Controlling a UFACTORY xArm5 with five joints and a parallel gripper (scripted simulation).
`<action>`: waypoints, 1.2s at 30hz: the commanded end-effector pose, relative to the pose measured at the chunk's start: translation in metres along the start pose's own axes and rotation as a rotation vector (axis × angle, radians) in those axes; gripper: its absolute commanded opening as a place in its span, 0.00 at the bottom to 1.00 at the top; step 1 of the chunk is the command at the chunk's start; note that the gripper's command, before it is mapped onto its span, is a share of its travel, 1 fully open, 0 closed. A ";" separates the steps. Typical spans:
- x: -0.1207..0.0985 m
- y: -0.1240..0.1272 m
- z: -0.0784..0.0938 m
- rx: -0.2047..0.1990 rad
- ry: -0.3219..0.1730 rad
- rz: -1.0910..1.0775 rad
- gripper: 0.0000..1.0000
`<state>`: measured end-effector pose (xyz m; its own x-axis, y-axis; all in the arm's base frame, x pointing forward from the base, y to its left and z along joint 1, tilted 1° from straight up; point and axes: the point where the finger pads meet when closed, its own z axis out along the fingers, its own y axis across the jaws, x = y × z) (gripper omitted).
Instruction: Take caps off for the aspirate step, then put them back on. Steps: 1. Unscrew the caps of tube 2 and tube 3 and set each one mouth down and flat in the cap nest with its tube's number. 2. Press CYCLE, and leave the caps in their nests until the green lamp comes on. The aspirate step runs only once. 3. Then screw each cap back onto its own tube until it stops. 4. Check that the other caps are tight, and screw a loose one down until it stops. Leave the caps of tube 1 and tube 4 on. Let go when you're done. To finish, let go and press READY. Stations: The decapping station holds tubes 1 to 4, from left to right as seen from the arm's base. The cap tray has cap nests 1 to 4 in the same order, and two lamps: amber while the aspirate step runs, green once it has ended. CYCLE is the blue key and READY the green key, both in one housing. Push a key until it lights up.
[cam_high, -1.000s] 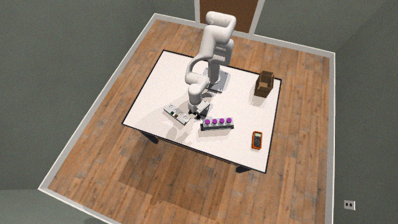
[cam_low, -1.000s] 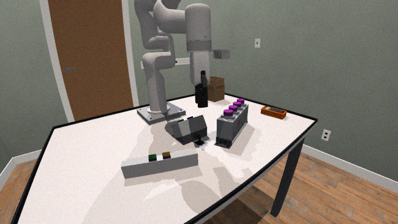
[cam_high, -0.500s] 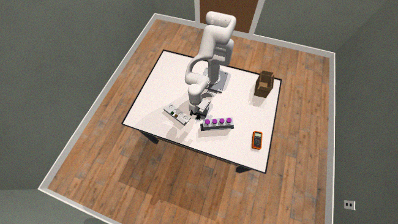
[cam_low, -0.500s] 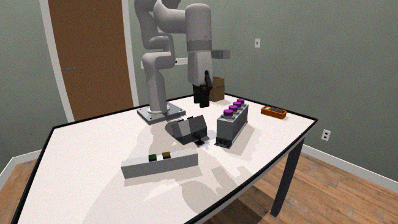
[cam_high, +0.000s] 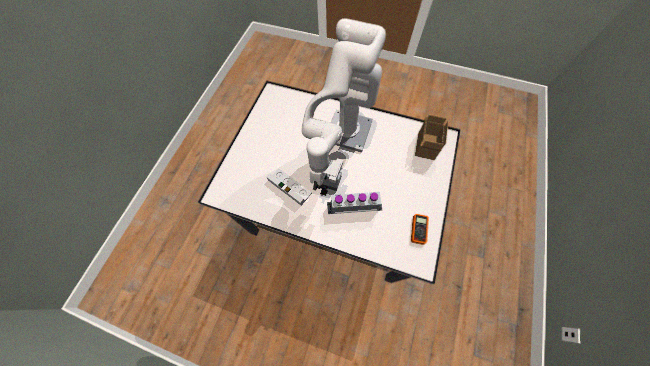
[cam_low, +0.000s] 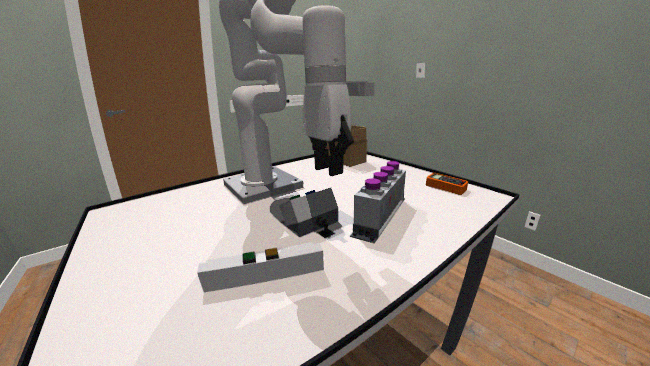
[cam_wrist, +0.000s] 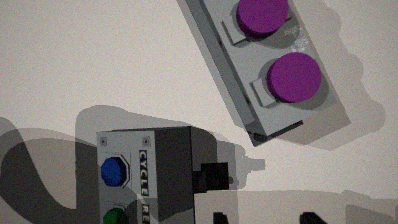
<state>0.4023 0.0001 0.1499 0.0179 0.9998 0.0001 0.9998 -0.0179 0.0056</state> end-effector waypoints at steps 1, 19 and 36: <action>0.000 0.001 -0.002 -0.003 -0.002 -0.098 0.46; 0.000 0.001 -0.002 0.001 -0.008 -0.365 0.46; 0.017 0.000 -0.001 0.002 -0.009 -0.262 0.46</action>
<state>0.4023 0.0003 0.1498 -0.3934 0.9194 -0.0001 0.9194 0.3934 0.0001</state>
